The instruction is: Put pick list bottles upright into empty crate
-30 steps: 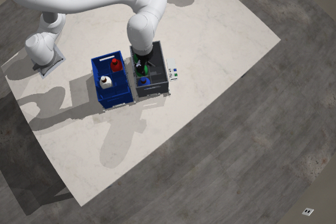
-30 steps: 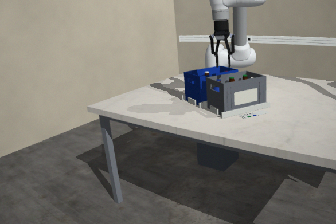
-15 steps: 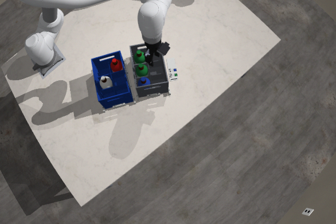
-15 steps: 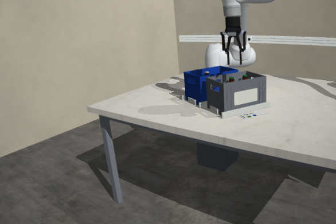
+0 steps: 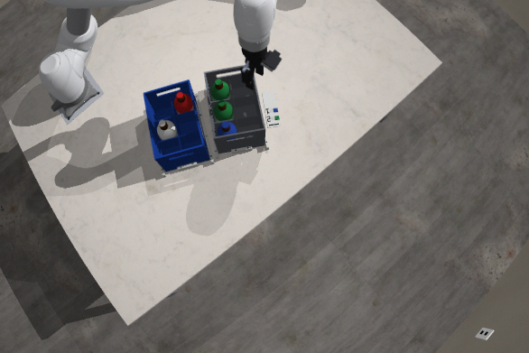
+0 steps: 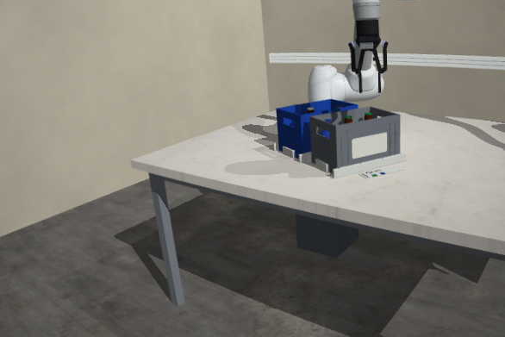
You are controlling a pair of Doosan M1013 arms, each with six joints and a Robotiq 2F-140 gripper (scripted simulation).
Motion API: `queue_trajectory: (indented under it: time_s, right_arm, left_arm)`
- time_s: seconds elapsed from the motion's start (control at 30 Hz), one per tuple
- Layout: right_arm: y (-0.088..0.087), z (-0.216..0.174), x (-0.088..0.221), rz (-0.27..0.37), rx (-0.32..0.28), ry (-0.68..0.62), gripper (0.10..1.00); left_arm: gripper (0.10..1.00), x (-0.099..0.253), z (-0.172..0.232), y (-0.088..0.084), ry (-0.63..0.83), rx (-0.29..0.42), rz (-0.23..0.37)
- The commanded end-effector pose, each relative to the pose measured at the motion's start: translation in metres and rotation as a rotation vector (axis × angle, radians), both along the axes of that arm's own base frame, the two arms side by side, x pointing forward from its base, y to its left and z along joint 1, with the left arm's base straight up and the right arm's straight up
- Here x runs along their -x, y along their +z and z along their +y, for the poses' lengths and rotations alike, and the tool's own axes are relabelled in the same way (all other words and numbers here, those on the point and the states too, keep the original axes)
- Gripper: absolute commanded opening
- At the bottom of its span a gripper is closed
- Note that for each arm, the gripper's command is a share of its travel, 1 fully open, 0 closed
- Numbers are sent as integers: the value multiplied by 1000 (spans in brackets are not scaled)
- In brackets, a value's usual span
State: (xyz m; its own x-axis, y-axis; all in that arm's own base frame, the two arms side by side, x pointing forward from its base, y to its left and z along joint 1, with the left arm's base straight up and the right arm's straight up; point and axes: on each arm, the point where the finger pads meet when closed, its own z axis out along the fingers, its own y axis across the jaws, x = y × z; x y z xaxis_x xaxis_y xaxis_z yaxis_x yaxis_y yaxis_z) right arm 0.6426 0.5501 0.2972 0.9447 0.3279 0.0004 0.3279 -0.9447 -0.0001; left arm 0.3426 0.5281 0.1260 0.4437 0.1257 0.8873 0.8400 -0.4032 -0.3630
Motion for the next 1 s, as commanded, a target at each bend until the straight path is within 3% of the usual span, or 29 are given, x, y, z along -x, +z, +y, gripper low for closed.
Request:
queue_trajectory:
  time_s: [0.0, 0.97]
  right_arm:
    - [6, 18, 2, -1, -1, 0, 442]
    - [38, 138, 18, -1, -1, 0, 442]
  left_arm:
    - [1000, 0, 0, 1, 0, -1, -1]
    - [1000, 0, 0, 1, 0, -1, -1]
